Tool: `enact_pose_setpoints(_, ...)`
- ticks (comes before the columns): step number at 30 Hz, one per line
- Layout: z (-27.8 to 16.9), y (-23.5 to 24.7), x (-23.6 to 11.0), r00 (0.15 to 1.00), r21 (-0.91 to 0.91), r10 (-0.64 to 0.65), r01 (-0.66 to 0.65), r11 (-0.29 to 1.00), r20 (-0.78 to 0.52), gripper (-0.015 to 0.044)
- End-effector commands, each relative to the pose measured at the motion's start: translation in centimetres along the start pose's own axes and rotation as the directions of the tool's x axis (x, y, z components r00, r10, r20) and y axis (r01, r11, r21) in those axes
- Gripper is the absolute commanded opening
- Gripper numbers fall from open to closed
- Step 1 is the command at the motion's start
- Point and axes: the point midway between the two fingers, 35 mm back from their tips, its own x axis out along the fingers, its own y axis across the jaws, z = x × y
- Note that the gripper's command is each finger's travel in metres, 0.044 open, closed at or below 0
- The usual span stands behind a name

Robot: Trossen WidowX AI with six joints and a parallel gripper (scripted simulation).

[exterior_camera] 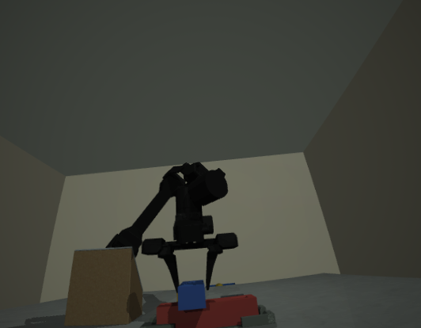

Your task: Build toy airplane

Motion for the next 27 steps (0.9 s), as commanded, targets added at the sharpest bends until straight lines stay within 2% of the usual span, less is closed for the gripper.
enact_pose_setpoints(1,0.0,0.0,0.0,1.000,0.000,0.000,0.000,1.000,0.000,0.0367)
enact_pose_setpoints(4,0.0,0.0,0.0,1.000,0.000,0.000,0.000,1.000,0.000,0.0440)
enact_pose_setpoints(13,0.0,0.0,-0.3,1.000,0.000,0.000,0.000,1.000,0.001,0.0440)
enact_pose_setpoints(19,0.1,0.0,-8.2,1.000,0.006,0.000,0.000,1.000,0.000,0.0440)
enact_pose_setpoints(27,0.4,0.2,-8.5,1.000,-0.010,0.000,0.000,1.000,0.000,0.0440)
